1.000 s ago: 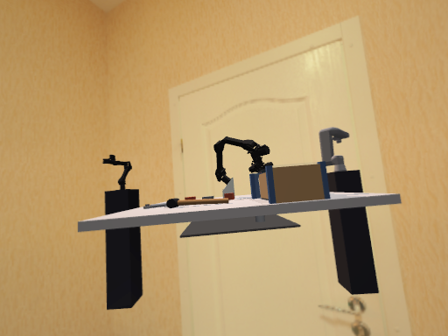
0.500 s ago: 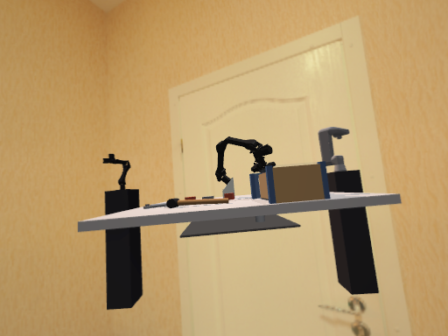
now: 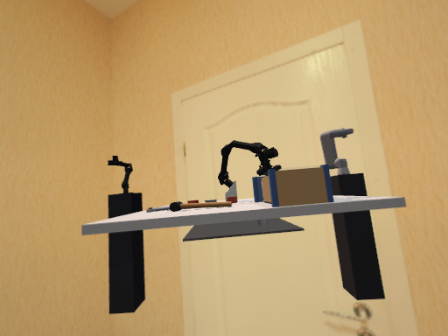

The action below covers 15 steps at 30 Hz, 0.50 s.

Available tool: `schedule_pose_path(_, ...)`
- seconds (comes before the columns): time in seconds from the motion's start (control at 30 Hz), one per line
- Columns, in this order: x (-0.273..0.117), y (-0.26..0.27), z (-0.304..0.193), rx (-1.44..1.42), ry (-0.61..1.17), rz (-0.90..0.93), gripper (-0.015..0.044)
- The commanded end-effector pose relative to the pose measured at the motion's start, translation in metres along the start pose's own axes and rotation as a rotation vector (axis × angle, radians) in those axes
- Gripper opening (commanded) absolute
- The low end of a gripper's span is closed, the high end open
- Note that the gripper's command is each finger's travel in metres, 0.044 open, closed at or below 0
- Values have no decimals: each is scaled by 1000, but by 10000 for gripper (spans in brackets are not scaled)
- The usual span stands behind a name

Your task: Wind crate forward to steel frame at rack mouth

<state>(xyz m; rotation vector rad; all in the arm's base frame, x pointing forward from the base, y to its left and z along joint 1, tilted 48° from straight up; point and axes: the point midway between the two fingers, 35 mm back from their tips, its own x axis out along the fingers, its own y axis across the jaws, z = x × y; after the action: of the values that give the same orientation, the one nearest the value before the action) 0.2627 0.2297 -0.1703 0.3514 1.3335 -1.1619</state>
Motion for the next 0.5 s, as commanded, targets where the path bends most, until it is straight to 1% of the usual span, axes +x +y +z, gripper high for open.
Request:
schedule_pose_path(0.0,6,6,-15,-10,18,10,0)
schedule_pose_path(0.47,14,10,-33,-11,19,10,0)
